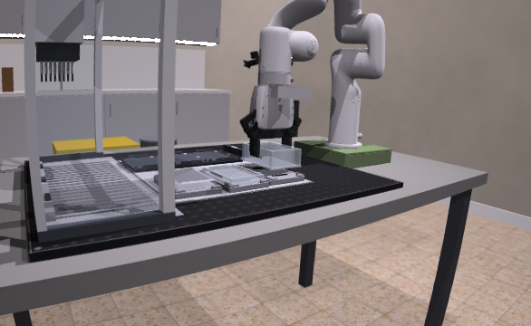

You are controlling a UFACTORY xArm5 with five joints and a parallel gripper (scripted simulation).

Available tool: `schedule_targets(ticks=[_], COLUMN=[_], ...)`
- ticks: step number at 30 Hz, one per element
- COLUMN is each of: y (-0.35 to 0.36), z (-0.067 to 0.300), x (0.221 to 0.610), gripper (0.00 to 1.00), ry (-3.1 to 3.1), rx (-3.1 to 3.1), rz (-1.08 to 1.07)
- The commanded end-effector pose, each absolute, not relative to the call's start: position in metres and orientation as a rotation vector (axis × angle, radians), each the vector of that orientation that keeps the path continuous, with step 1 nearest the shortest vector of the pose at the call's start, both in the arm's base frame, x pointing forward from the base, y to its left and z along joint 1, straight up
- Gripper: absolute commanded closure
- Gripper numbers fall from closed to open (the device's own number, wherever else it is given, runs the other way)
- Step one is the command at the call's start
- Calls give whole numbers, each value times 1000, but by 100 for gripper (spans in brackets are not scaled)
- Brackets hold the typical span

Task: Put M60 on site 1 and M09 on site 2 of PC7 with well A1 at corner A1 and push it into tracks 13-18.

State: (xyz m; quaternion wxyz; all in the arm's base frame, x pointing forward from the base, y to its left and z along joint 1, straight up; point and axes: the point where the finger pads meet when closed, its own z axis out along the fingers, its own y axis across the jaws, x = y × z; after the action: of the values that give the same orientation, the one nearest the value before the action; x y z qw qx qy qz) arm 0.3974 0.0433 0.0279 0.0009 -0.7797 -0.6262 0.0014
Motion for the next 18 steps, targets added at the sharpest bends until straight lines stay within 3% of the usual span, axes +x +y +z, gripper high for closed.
schedule_targets(ticks=[1, 18], y=[43, 43], z=[29, 49], x=[399, 399], gripper=[100, 100], ry=[-1965, -1965], rx=[-2447, -2447], rz=[-3, -3])
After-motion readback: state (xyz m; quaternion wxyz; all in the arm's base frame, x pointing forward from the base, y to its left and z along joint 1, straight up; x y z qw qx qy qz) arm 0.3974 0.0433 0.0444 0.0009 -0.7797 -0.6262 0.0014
